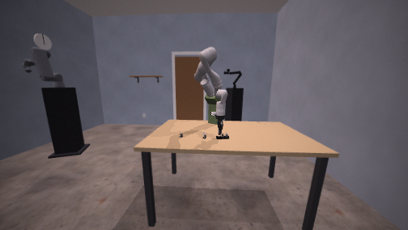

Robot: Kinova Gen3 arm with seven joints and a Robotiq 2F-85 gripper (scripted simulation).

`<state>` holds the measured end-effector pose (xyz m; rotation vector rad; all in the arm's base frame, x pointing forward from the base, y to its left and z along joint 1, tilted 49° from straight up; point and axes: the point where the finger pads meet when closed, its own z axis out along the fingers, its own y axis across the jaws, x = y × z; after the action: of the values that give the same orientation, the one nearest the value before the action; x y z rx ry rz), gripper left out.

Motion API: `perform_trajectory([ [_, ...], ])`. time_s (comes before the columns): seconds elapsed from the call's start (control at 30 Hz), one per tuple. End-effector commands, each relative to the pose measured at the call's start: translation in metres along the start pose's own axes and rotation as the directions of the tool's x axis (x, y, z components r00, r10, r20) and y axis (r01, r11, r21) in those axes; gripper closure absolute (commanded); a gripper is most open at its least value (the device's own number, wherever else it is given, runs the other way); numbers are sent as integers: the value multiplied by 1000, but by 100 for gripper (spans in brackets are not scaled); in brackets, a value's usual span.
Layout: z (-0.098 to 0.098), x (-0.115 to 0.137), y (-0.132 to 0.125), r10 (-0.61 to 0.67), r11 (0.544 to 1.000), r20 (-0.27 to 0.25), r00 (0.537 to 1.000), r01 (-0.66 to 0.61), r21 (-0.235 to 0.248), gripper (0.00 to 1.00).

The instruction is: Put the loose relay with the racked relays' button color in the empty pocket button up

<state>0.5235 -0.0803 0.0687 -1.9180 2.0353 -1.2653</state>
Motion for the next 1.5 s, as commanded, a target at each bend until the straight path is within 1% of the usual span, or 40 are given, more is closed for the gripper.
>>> perform_trajectory([
  [0.0,-2,2,1,-4,1000,-2,1000,4,-2,100],
  [1.47,-2,4,2,-19,1000,-1,1000,19,-2,100],
])
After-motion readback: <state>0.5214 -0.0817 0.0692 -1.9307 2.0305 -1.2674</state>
